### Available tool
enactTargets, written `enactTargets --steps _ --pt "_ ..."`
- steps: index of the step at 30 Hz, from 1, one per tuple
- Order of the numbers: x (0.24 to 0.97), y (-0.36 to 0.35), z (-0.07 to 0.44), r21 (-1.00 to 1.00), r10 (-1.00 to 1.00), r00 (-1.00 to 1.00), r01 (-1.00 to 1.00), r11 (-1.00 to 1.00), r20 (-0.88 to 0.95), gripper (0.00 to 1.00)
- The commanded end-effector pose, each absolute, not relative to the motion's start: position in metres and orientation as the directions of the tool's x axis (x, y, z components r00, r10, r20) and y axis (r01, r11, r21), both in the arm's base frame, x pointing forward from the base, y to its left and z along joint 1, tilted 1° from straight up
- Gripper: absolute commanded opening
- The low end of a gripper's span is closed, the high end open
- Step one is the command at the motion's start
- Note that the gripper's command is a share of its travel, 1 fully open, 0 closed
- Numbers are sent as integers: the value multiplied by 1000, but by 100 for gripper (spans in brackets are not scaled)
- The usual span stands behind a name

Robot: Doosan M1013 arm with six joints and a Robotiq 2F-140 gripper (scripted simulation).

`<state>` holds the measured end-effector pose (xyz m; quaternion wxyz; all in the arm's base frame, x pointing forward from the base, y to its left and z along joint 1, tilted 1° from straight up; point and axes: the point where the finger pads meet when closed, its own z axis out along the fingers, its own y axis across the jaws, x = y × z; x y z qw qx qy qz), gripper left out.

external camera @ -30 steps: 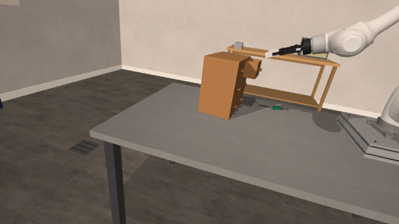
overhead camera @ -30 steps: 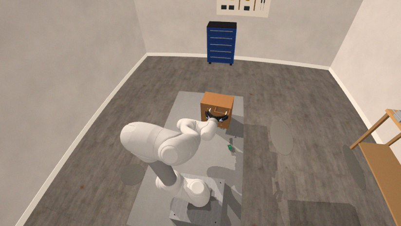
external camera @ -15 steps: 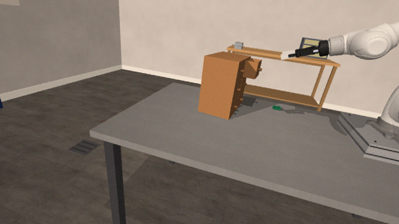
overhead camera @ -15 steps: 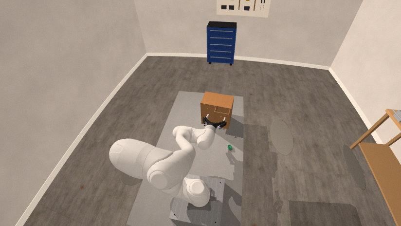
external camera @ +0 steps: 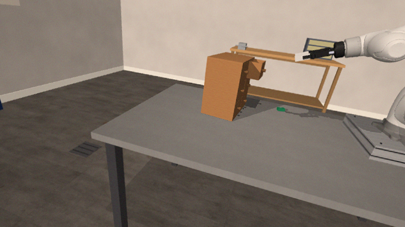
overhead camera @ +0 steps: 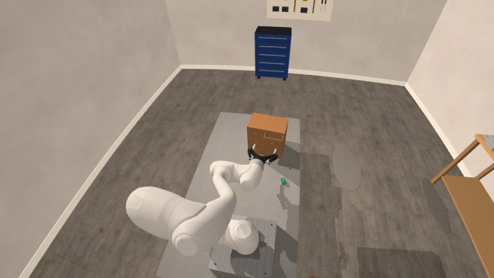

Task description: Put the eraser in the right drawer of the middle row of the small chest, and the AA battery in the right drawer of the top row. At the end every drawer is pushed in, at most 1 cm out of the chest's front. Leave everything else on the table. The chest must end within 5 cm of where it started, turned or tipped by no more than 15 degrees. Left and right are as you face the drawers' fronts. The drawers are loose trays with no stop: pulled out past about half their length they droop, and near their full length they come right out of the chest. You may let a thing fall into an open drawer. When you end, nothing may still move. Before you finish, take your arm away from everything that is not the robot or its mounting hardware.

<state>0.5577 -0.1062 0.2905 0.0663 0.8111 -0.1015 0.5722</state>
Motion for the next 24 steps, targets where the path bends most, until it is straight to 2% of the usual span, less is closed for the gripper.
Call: enactTargets --steps 1,24 --pt "554 -105 291 -9 -89 325 -240 -971 942 100" --pt "554 -105 292 -9 -100 370 -240 -971 924 100"
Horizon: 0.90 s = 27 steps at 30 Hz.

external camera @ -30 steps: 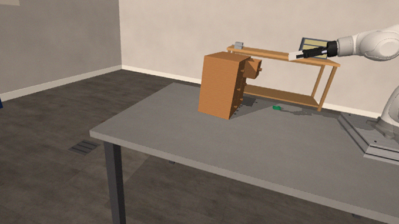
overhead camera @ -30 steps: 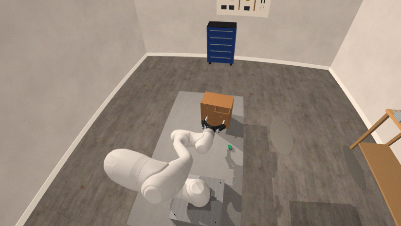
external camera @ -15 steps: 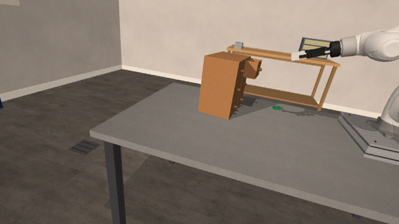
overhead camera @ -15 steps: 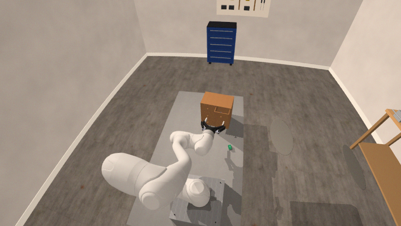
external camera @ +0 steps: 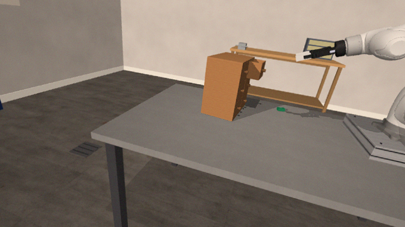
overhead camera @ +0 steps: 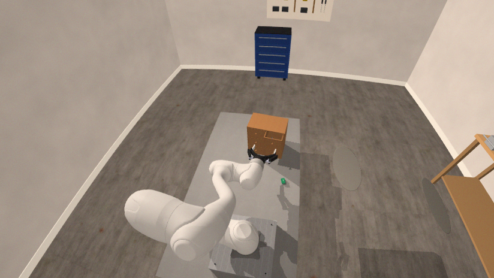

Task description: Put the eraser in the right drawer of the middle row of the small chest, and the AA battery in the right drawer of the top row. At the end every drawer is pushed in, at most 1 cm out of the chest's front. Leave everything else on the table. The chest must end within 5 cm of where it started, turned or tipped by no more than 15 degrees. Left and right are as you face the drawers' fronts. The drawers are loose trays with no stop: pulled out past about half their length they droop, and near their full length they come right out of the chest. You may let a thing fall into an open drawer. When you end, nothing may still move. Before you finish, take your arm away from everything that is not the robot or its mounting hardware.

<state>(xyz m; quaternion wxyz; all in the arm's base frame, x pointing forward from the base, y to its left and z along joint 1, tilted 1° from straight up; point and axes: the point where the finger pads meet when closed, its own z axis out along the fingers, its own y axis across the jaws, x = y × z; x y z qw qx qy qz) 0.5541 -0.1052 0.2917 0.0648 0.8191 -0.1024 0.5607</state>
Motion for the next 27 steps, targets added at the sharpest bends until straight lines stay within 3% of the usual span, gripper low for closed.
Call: enactTargets --steps 1,27 --pt "554 -105 293 -9 -102 377 -240 -971 921 100" --pt "552 -112 296 3 -124 472 -260 -966 873 100"
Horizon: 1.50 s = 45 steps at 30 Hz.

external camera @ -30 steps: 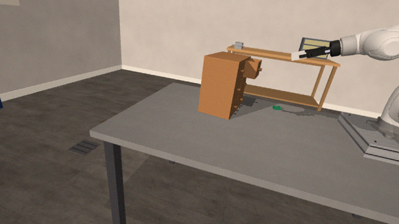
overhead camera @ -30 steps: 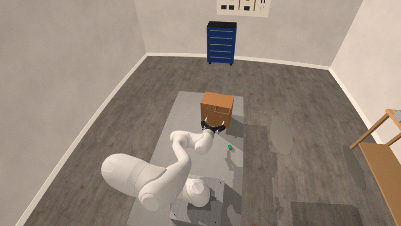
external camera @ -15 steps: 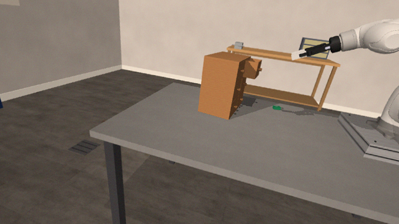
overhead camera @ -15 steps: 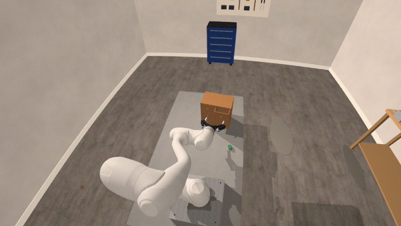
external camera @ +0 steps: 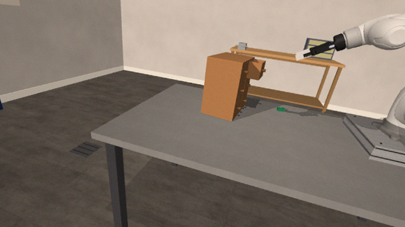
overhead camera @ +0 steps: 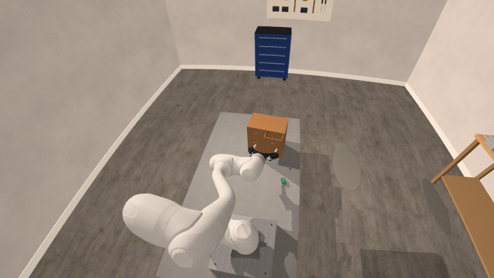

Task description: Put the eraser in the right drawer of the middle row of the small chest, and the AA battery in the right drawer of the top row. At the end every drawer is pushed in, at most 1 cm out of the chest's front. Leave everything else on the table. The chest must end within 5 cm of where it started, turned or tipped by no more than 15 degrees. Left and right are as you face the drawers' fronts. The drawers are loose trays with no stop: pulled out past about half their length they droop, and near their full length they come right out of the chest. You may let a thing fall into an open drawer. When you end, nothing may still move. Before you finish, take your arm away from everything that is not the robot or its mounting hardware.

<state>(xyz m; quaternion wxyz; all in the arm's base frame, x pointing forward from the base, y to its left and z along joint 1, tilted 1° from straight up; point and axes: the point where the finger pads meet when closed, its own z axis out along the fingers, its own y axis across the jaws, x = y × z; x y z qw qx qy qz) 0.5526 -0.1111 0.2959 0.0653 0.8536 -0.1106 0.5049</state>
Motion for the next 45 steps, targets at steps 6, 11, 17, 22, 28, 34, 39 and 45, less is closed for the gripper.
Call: enactTargets --steps 6,11,17,22,28,34,39,45 --pt "552 -112 295 2 -128 485 -259 -966 865 100" --pt "552 -110 295 0 -129 490 -255 -967 862 100" --pt "554 -104 298 -10 -131 498 -238 -971 857 100" --pt "555 -102 299 -14 -135 515 -231 -973 847 100" --pt "555 -104 299 -12 -139 530 -236 -972 836 100" --pt "554 -105 303 -9 -165 641 -240 -971 750 100" --pt "554 -105 309 -9 -192 752 -240 -971 631 100" --pt "554 -105 313 -9 -209 824 -240 -971 526 100"
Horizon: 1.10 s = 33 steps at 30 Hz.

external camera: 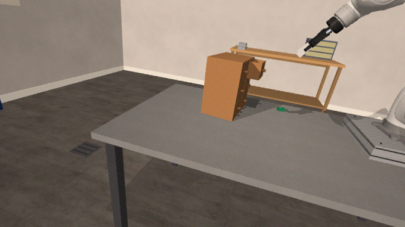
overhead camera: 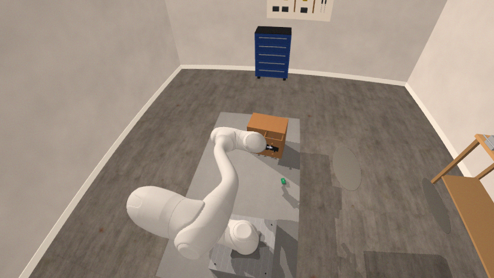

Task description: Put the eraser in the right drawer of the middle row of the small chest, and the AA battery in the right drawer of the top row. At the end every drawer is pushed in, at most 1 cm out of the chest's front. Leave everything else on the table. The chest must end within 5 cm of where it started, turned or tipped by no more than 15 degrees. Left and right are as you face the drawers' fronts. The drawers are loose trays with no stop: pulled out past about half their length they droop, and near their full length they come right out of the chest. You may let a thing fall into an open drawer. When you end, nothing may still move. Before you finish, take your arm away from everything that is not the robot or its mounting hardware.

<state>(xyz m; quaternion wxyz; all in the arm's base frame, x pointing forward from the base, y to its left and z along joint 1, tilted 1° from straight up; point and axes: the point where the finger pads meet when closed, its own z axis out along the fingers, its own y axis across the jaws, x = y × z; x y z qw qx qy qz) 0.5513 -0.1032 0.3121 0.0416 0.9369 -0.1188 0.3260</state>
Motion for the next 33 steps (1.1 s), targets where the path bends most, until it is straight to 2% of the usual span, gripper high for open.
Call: enactTargets --steps 1,15,33 --pt "554 -105 314 -9 -213 840 -240 -971 499 100" --pt "554 -106 325 -9 -238 957 -240 -971 168 100" --pt "554 -106 331 -9 -240 971 -240 -971 14 100"
